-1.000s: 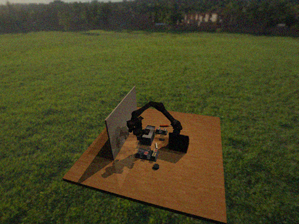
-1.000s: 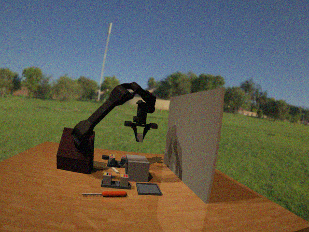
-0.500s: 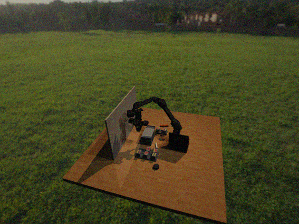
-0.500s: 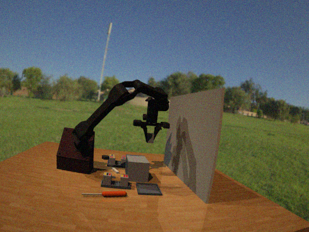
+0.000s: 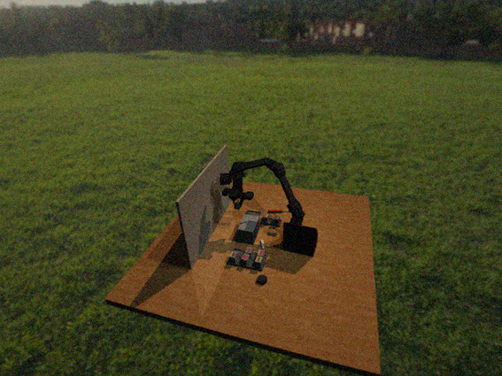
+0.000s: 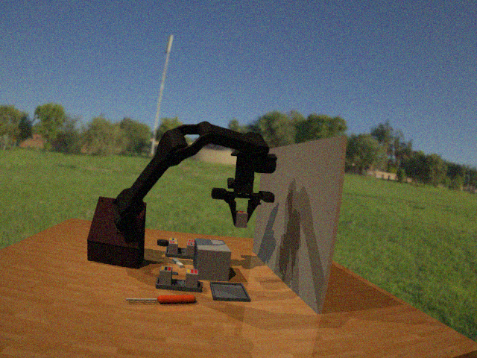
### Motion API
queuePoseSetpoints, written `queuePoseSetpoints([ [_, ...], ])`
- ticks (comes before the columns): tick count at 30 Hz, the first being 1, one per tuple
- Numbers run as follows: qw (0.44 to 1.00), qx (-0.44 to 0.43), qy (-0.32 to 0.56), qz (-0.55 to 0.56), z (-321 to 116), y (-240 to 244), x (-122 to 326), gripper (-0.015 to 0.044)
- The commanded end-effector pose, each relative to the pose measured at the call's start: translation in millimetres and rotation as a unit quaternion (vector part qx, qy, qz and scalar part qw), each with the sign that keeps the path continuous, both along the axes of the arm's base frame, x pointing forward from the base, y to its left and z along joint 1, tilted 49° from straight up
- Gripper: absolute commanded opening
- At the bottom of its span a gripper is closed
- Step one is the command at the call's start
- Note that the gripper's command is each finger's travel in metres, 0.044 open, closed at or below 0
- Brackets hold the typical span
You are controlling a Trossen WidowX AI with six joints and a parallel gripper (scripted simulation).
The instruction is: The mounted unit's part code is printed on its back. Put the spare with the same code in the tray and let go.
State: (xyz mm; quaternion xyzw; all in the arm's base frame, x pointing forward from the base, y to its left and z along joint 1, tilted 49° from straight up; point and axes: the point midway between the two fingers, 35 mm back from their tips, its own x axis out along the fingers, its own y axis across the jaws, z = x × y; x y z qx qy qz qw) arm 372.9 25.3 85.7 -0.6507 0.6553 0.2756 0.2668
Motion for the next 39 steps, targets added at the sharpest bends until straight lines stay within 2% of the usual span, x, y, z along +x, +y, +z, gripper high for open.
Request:
queuePoseSetpoints([
  [1, 1.000, -0.008, 0.007, 0.001, 17.8, -21.5, -4.2, 0.0000],
  [16, 0.999, -0.033, 0.015, -0.003, 93.4, -100.8, -36.4, 0.0000],
  [39, 0.999, -0.031, 0.015, -0.003, 82.4, -114.3, -33.6, 0.0000],
])
